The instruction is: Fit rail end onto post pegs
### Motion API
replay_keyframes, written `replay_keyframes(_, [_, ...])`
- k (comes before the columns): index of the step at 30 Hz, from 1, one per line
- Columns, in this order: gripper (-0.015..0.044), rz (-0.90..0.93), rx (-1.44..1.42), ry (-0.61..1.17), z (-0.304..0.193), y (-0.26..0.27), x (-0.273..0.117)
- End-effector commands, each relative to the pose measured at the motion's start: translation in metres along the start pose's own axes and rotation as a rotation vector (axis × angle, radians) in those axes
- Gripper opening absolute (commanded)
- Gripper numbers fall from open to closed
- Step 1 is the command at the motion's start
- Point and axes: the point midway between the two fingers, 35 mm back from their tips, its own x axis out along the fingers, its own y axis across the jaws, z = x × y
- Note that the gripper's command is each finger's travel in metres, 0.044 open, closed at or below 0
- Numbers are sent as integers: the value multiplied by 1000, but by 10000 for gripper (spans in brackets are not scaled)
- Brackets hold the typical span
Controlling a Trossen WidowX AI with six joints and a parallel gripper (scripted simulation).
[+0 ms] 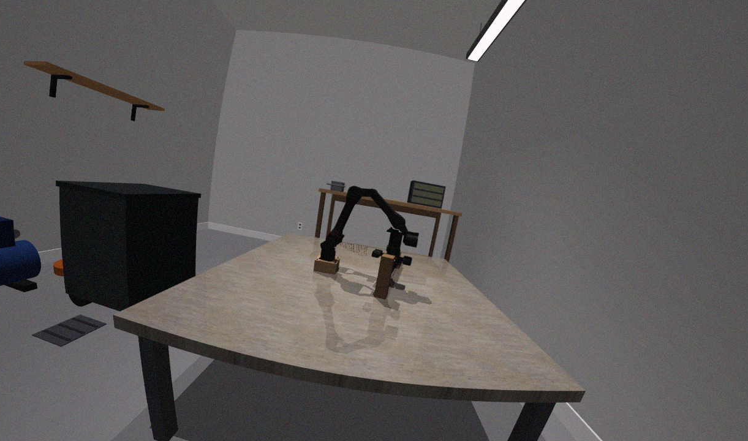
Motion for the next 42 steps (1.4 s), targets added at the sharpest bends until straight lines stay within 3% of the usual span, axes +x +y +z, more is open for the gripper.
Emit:
replay_keyframes(1, [0, -4, 1, 9, -4, -1, 0])
replay_keyframes(42, [0, -4, 1, 10, -10, -1, 0])
